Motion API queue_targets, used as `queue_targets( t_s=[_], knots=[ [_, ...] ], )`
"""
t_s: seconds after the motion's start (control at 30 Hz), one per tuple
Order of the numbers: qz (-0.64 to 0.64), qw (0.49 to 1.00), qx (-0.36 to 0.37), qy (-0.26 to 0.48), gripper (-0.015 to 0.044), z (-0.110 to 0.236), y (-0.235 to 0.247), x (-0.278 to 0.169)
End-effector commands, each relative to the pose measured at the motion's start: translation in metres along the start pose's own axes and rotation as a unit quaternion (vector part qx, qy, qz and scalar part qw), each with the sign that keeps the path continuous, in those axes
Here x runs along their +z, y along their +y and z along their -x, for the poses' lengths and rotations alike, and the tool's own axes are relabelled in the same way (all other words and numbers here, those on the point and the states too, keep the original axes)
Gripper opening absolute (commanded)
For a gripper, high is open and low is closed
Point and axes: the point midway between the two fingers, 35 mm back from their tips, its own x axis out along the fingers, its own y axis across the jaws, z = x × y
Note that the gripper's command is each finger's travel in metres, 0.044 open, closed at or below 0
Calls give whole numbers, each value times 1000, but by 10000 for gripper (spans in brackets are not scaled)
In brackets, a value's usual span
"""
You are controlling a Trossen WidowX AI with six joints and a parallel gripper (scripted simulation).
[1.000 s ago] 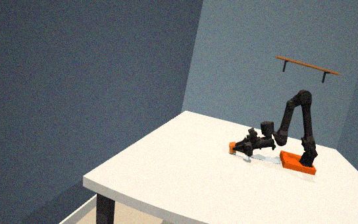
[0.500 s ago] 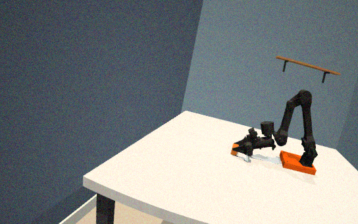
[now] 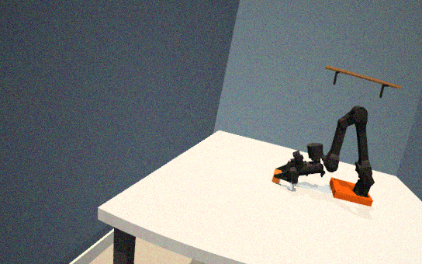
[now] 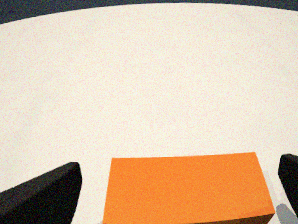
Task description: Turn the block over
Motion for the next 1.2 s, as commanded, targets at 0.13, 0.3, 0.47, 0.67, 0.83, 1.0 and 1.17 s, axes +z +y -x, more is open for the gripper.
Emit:
queue_targets(
  t_s=[0.13,0.3,0.47,0.67,0.83,1.0,1.17],
  knots=[
    [3,1000,-3,2,440,0,-1,-1],
    [3,1000,-3,2,440,0,-1,-1],
    [3,1000,-3,14,440,-2,-1,0],
    [3,992,-3,123,440,-6,1,17],
    [1,978,-3,208,440,18,0,39],
    [1,970,-3,241,440,37,0,55],
    [1,965,-4,262,440,44,-1,52]
  ],
)
